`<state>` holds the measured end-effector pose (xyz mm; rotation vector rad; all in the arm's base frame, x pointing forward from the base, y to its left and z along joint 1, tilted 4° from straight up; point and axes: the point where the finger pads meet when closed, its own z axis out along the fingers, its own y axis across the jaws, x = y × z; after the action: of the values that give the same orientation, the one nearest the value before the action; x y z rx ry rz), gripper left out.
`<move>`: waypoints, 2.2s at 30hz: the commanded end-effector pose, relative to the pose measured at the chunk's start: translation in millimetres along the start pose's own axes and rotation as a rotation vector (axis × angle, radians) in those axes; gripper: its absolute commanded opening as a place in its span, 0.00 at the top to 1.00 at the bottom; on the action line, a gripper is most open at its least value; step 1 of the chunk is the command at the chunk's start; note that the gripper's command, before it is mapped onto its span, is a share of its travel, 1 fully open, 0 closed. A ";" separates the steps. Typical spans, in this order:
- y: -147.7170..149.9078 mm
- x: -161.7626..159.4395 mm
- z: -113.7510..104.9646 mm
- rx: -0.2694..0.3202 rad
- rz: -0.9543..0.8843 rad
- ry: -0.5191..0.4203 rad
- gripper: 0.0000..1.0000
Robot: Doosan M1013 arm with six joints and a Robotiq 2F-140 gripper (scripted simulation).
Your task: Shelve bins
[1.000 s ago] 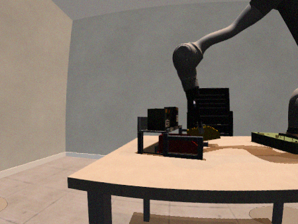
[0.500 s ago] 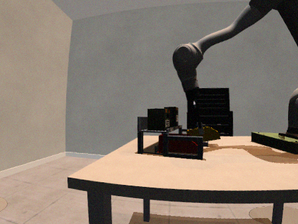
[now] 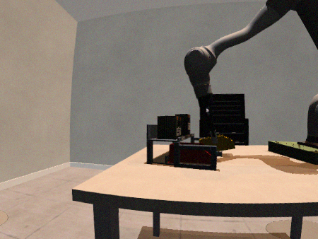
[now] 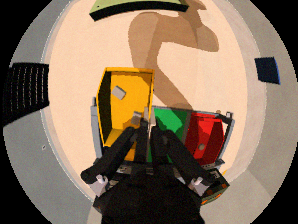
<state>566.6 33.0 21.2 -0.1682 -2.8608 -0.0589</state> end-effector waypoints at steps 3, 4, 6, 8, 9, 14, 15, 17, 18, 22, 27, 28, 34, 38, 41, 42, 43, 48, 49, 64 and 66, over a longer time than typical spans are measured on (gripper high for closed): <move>0.0 0.0 -0.1 0.000 0.000 0.000 0.90; 0.0 0.0 -0.1 0.000 0.000 0.000 0.90; 0.0 0.0 -0.1 0.000 0.000 0.000 0.90; 0.0 0.0 -0.1 0.000 0.000 0.000 0.90; 0.0 0.0 -0.1 0.000 0.000 0.000 0.90; 0.0 0.0 -0.1 0.000 0.000 0.000 0.90; 0.0 0.0 -0.1 0.000 0.000 0.000 0.90; 0.0 0.0 -0.1 0.000 0.000 0.000 0.90; 0.0 -0.1 -0.1 0.000 0.000 0.000 0.90; 0.0 -0.3 -0.1 0.000 0.000 -0.001 0.90; 0.0 -1.3 -0.2 0.000 0.000 -0.004 0.90; 0.0 -1.7 -0.2 0.000 0.000 -0.005 0.90; 0.0 -4.2 -0.3 0.000 0.000 -0.012 0.90; 0.0 -5.3 -0.3 0.000 0.000 -0.015 0.90; 0.0 -7.1 -0.4 0.000 0.000 -0.020 0.90; 0.0 -7.7 -0.4 0.000 0.000 -0.021 0.90; 0.0 -8.3 -0.4 0.000 0.000 -0.023 0.90; 0.0 -11.3 -0.5 0.000 0.000 -0.031 0.90; 0.0 -11.9 -0.5 0.000 0.000 -0.033 0.90; 0.0 -17.1 -0.7 0.000 0.000 -0.047 0.90; 0.0 -17.4 -0.7 0.000 0.000 -0.048 0.90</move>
<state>583.0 31.1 17.1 -0.1719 -2.9071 -0.0557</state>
